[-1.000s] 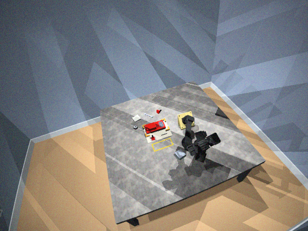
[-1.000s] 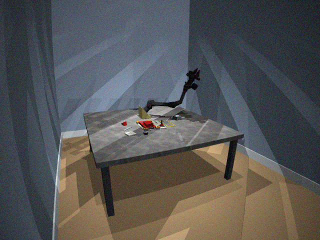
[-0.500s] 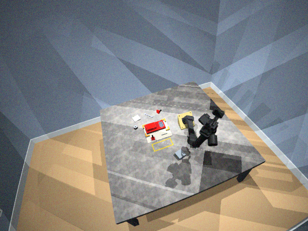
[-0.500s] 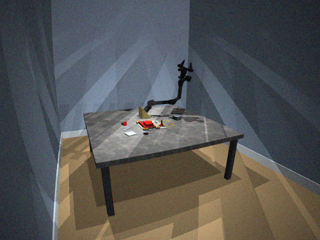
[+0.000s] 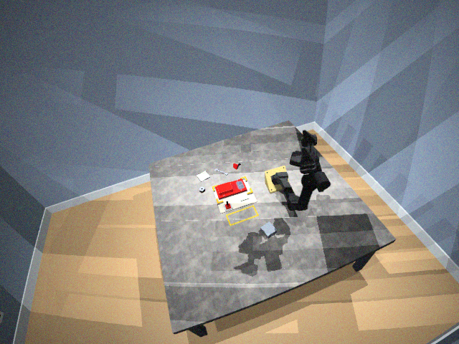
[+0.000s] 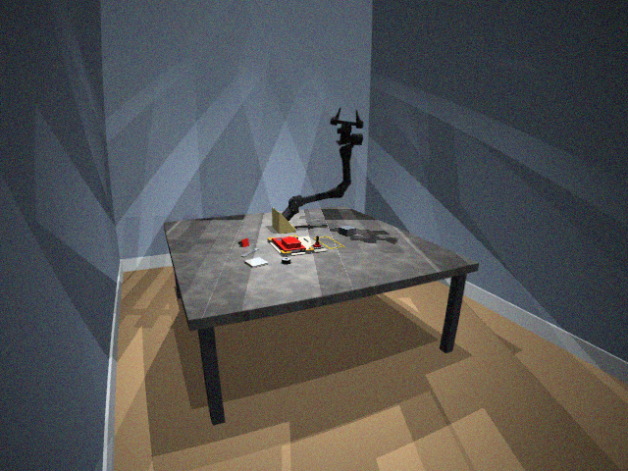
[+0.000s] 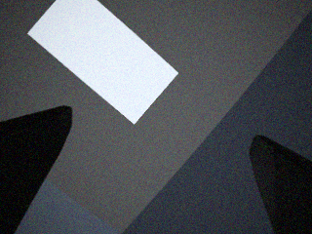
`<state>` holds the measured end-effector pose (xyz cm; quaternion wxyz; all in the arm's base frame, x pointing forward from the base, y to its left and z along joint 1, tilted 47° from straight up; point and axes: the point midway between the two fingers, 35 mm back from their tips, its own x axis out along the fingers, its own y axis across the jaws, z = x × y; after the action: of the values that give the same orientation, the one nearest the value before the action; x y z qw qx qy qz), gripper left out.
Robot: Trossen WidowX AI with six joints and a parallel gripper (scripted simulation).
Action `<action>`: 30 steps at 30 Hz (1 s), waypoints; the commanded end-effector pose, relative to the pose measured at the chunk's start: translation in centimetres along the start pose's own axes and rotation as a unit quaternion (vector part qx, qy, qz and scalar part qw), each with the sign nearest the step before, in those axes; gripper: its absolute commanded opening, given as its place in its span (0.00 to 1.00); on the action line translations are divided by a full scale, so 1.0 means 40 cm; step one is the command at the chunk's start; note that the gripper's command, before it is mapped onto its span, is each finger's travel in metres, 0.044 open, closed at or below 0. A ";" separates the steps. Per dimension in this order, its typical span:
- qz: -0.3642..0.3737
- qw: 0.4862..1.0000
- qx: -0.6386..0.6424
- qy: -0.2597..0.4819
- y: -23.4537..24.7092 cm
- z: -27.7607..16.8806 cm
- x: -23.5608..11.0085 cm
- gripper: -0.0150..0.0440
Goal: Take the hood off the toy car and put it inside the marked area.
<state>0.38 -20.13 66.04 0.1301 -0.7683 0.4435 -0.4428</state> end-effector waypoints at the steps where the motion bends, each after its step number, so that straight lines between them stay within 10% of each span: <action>1: 0.033 0.997 0.065 -0.039 0.091 0.052 0.046 1.00; 16: 0.204 0.875 0.357 -0.257 0.388 0.498 0.167 1.00; 30: 0.414 0.660 0.497 -0.382 0.516 0.944 0.066 1.00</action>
<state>17.17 -41.26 37.26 0.7831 -0.4815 0.3375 -0.2026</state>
